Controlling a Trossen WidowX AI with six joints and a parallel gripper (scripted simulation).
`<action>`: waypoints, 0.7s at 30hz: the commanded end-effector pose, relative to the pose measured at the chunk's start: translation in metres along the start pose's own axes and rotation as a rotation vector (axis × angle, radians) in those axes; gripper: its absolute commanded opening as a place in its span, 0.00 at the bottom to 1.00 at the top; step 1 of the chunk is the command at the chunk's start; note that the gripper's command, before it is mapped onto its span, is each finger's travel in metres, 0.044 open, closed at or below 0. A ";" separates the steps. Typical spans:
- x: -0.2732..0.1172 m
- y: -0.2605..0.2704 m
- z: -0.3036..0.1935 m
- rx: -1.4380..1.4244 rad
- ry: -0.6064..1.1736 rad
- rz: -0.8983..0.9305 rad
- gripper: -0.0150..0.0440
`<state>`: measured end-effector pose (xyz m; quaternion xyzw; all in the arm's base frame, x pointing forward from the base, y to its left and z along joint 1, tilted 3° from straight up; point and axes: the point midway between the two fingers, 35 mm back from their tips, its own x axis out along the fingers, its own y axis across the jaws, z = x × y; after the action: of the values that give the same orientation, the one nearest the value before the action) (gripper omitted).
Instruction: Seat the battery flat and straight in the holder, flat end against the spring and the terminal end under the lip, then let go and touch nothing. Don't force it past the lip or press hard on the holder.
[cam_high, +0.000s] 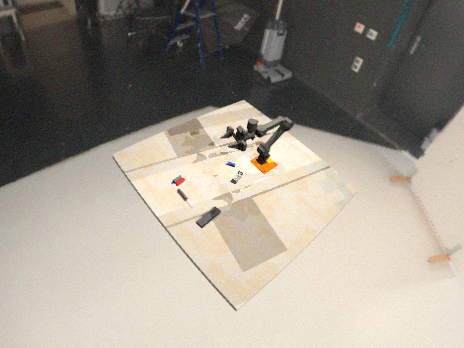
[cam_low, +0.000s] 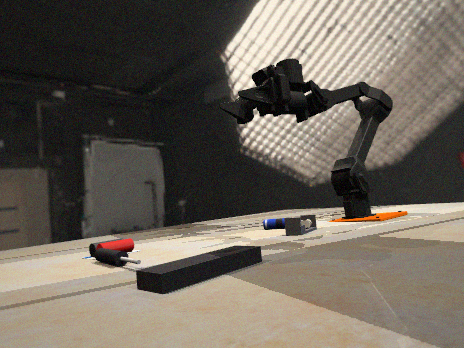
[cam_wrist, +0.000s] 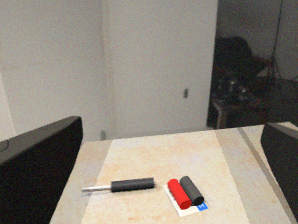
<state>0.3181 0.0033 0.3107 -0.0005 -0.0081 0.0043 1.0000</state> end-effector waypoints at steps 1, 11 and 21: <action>0.001 -0.001 -0.003 0.007 0.018 -0.003 0.89; -0.011 -0.040 -0.154 0.369 0.832 -0.279 0.67; -0.086 -0.054 -0.212 0.610 1.388 -0.639 0.67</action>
<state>0.3000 -0.0382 0.1426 0.1928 0.4335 -0.1461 0.8680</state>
